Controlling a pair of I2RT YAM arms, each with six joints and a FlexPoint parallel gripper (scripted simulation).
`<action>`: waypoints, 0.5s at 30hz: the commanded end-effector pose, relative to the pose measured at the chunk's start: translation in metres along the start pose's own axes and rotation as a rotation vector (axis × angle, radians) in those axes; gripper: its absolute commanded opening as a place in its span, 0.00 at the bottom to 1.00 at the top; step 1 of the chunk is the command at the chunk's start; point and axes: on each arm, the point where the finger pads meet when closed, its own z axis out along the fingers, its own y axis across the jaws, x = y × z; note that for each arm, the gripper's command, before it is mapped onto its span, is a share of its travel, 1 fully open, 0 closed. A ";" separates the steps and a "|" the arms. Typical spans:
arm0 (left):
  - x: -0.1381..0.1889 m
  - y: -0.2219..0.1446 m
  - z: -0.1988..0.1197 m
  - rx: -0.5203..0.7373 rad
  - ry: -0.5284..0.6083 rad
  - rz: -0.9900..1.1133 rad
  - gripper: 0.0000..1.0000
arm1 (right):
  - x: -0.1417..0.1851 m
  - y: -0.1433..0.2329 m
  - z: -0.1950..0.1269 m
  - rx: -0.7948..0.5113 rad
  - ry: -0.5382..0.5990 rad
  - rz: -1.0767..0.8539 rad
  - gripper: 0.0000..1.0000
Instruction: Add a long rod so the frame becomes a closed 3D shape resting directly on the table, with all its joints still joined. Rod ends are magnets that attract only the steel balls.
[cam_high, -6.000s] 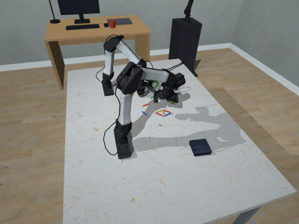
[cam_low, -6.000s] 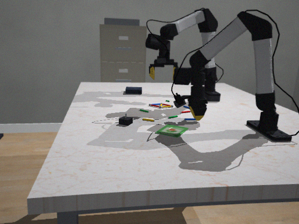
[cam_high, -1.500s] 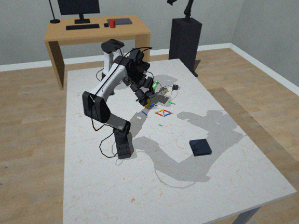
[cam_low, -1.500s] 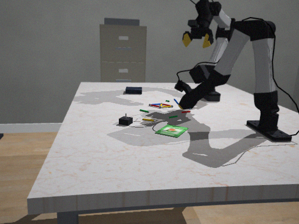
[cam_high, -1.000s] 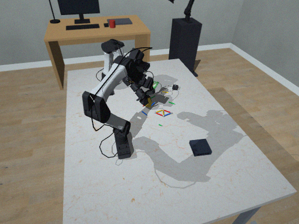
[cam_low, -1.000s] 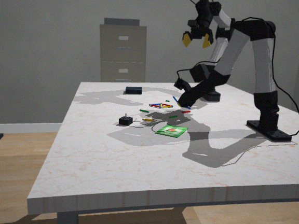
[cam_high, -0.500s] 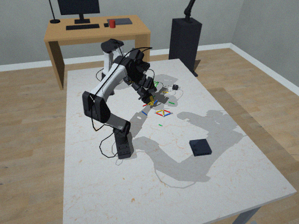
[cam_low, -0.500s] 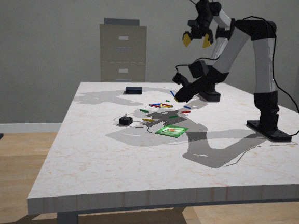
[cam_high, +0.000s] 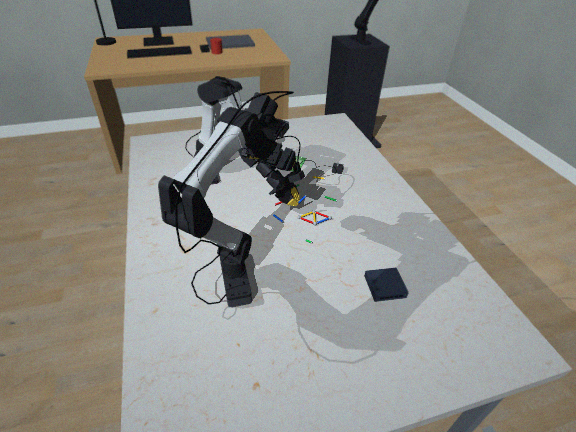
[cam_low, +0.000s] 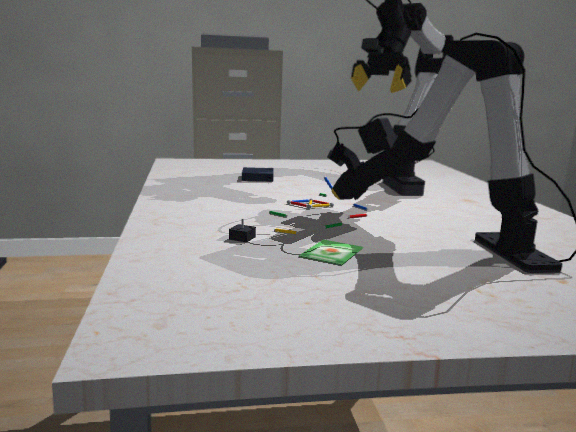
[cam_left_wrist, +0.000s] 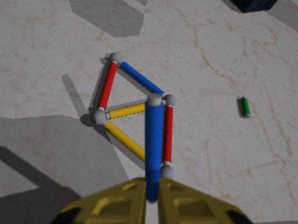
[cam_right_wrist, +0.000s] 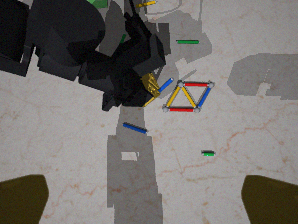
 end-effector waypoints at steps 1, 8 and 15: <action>-0.036 -0.014 0.014 0.022 -0.092 0.011 0.00 | -0.002 0.000 -0.010 0.009 -0.010 0.007 1.00; -0.045 -0.018 0.032 0.022 -0.095 0.011 0.00 | 0.001 -0.010 -0.010 0.068 0.002 0.068 1.00; -0.045 -0.020 0.035 0.028 -0.110 0.008 0.00 | 0.003 -0.021 -0.011 0.138 0.003 0.154 1.00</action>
